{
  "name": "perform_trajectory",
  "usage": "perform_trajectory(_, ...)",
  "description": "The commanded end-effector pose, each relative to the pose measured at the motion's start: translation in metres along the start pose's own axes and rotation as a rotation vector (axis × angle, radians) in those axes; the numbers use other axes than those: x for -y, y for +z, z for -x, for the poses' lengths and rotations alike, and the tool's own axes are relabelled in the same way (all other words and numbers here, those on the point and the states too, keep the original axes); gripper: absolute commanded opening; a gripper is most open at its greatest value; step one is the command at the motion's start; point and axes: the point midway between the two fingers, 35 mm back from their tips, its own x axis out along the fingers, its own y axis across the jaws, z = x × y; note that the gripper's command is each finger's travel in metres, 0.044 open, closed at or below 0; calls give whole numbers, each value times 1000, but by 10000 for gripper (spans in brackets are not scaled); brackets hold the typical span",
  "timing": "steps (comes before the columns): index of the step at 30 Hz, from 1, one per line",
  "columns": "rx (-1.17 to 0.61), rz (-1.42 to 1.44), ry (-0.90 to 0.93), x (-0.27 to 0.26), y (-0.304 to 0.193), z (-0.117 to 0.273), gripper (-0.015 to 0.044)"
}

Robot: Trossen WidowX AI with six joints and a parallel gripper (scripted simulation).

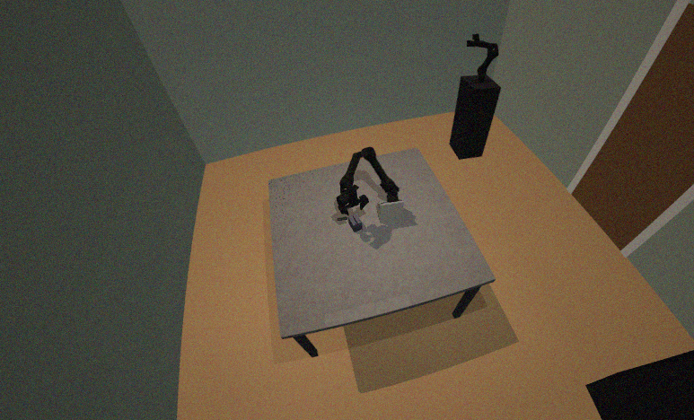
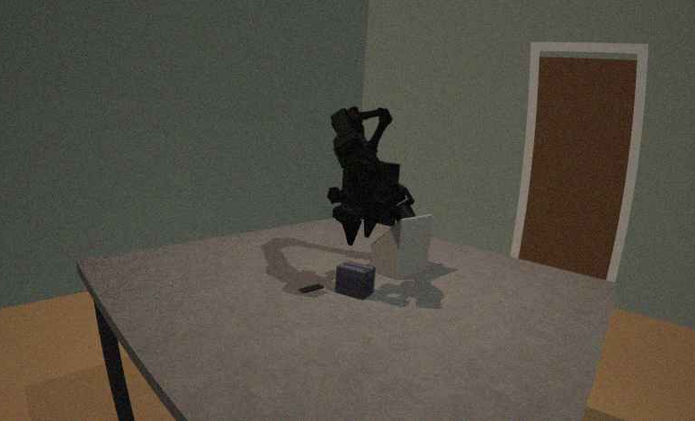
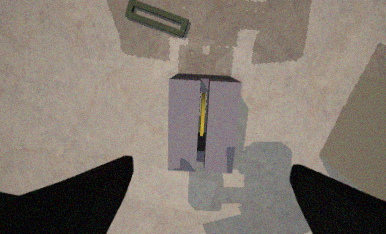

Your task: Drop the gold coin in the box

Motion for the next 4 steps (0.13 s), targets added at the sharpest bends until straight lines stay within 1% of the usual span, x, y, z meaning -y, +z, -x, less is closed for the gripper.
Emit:
perform_trajectory(1, -3, -4, 0, 0, 0, 3, 440)
perform_trajectory(4, -3, -4, 0, 0, 0, 3, 440)
